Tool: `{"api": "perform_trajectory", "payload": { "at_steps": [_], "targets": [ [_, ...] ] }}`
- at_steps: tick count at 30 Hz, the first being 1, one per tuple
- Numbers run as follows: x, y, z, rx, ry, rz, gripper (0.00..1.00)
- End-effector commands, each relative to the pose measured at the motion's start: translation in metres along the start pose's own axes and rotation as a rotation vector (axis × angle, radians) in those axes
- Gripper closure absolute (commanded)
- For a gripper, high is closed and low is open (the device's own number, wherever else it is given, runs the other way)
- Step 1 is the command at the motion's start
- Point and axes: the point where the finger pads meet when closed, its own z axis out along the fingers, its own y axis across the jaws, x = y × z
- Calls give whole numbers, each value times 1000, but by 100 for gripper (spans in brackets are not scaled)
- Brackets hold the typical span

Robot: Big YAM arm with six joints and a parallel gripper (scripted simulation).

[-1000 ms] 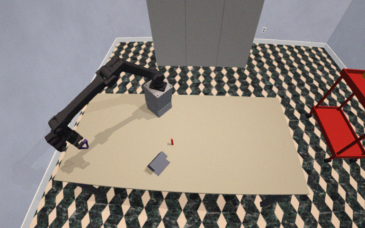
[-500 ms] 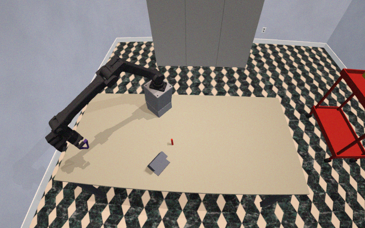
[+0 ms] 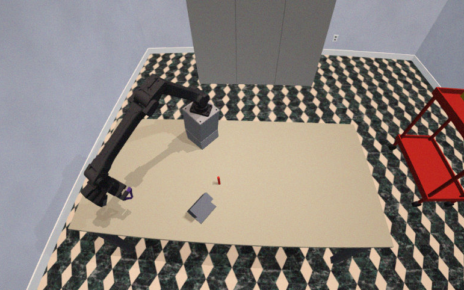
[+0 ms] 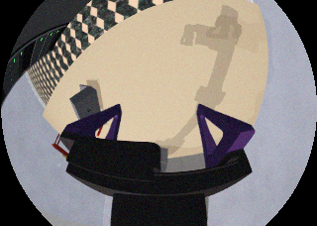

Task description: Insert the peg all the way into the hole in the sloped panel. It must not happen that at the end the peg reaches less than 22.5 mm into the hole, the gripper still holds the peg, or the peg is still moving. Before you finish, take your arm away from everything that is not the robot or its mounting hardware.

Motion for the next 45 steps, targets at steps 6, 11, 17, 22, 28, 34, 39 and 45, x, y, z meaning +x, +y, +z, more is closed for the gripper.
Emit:
{"api": "perform_trajectory", "payload": {
  "at_steps": [6, 11, 17, 22, 28, 34, 39, 45],
  "targets": [
    [-5, 63, -14, 38, -89, -80, 0],
    [4, 99, 4, 49, -95, -130, 0],
    [15, 127, 19, 59, -99, -171, 0],
    [32, 161, 37, 67, -104, -222, 0],
    [56, 199, 59, 76, -109, -284, 0],
    [75, 222, 72, 81, -114, -325, 0],
    [101, 249, 88, 85, -119, -376, 0],
    [135, 277, 106, 89, -127, -437, 0]
  ]
}}
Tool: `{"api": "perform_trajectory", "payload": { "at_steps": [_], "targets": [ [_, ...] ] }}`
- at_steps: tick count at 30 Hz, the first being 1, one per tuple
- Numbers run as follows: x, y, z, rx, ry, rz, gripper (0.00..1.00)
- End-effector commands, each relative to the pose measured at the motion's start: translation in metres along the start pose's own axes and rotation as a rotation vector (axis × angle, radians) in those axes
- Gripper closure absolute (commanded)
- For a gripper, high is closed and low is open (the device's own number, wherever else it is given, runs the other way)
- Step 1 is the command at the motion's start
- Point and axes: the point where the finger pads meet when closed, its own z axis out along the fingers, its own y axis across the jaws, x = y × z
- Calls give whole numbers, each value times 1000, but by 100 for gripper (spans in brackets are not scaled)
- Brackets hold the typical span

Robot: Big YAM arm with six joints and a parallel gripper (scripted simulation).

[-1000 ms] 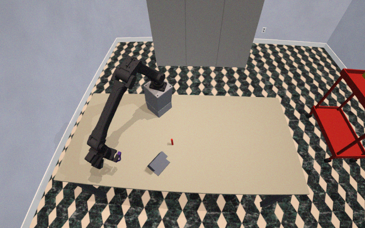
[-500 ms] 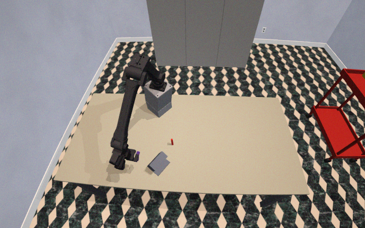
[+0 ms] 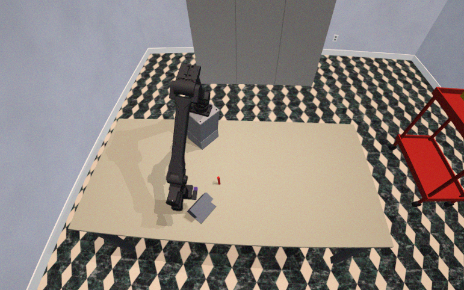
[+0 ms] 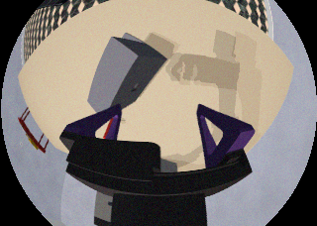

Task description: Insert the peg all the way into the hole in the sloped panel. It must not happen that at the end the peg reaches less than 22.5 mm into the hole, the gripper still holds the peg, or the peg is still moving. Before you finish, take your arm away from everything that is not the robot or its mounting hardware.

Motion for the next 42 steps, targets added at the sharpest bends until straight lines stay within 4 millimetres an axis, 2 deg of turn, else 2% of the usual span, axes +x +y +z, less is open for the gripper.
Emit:
{"api": "perform_trajectory", "payload": {
  "at_steps": [1, 2, 4, 8, 19, 21, 33, 38, 39, 42],
  "targets": [
    [-5, 28, -15, 6, -63, -35, 0],
    [-1, 35, -13, 6, -64, -45, 0],
    [-1, 35, -13, 6, -64, -45, 0],
    [16, 60, -6, 7, -71, -86, 0],
    [77, 116, 16, 13, -76, -211, 0],
    [77, 116, 16, 13, -76, -211, 0],
    [152, 157, 32, 18, -79, -346, 0],
    [158, 159, 32, 17, -79, -356, 0],
    [149, 158, 30, 17, -93, -348, 0],
    [147, 158, 35, 17, -87, -348, 0]
  ]
}}
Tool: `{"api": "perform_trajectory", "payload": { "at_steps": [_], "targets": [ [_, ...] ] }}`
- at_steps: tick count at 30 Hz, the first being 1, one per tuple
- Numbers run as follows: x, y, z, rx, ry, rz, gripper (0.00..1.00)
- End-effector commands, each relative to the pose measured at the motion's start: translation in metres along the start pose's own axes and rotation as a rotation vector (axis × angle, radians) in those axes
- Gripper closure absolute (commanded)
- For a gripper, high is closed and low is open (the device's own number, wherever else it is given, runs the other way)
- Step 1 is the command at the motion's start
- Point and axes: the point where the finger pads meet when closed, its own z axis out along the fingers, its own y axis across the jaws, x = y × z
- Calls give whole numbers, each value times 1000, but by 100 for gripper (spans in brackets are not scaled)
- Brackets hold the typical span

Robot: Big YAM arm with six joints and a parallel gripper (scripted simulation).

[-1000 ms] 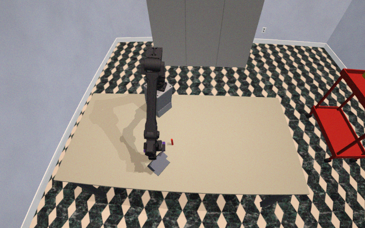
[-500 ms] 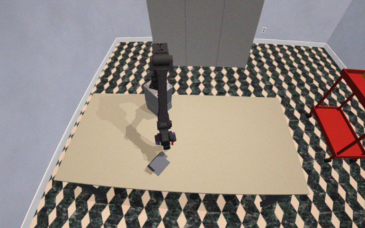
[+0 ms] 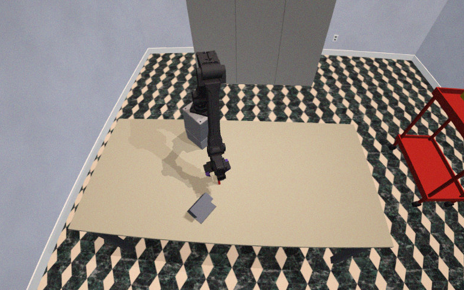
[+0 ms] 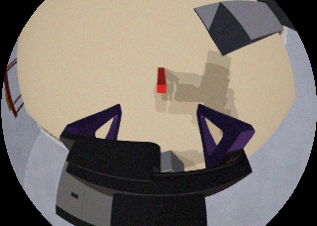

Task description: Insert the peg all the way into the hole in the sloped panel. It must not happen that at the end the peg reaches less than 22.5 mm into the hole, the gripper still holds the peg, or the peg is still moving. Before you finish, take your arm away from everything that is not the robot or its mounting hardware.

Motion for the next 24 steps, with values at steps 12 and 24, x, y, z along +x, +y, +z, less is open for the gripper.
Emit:
{"api": "perform_trajectory", "payload": {
  "at_steps": [12, 24],
  "targets": [
    [-16, -3, 9, 3, -37, 7, 0],
    [-19, -4, 25, 3, -37, 7, 0]
  ]
}}
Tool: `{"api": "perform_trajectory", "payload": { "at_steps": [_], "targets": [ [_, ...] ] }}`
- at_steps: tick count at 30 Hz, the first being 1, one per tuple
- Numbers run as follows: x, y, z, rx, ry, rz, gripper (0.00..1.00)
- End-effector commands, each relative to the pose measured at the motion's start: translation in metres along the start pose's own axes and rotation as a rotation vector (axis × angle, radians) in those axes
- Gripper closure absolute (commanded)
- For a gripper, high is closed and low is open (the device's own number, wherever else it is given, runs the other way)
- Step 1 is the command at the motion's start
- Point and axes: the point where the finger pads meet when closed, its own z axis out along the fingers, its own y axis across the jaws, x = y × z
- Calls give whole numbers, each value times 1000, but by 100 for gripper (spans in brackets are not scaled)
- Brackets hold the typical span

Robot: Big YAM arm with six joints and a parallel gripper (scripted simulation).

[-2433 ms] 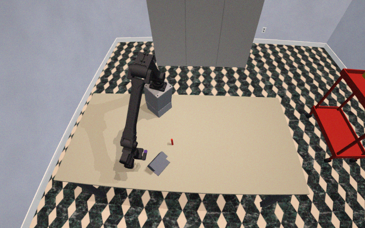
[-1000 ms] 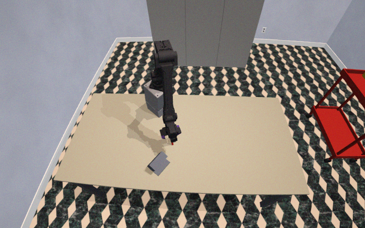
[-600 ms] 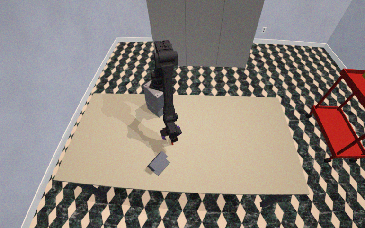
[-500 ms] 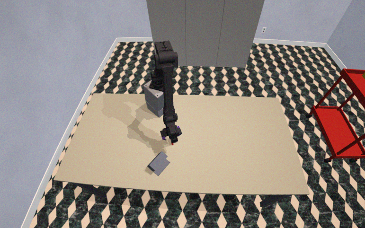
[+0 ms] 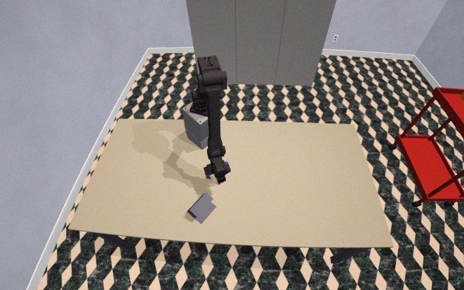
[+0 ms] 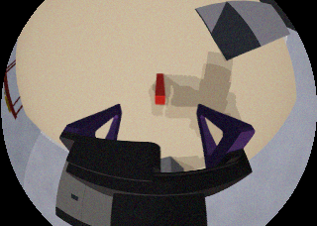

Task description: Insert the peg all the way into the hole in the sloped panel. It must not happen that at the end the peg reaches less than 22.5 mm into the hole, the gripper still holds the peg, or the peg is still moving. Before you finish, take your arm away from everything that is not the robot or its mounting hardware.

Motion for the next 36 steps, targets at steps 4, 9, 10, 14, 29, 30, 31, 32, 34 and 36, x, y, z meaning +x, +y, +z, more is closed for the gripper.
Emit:
{"api": "perform_trajectory", "payload": {
  "at_steps": [4, 9, 10, 14, 29, 30, 31, 32, 34, 36],
  "targets": [
    [-16, -3, 11, 2, -24, 5, 0],
    [-17, -3, 15, 2, -24, 5, 0],
    [-17, -3, 16, 2, -24, 5, 0],
    [-17, -3, 19, 2, -24, 5, 0],
    [-10, -2, 16, 0, -12, -1, 79],
    [-10, -2, 16, 0, -12, -1, 91],
    [-10, -2, 16, 0, -12, -1, 100],
    [-10, -2, 16, 0, -12, -1, 100],
    [-10, -2, 16, 0, -12, -1, 100],
    [-10, -2, 16, 0, -12, -1, 100]
  ]
}}
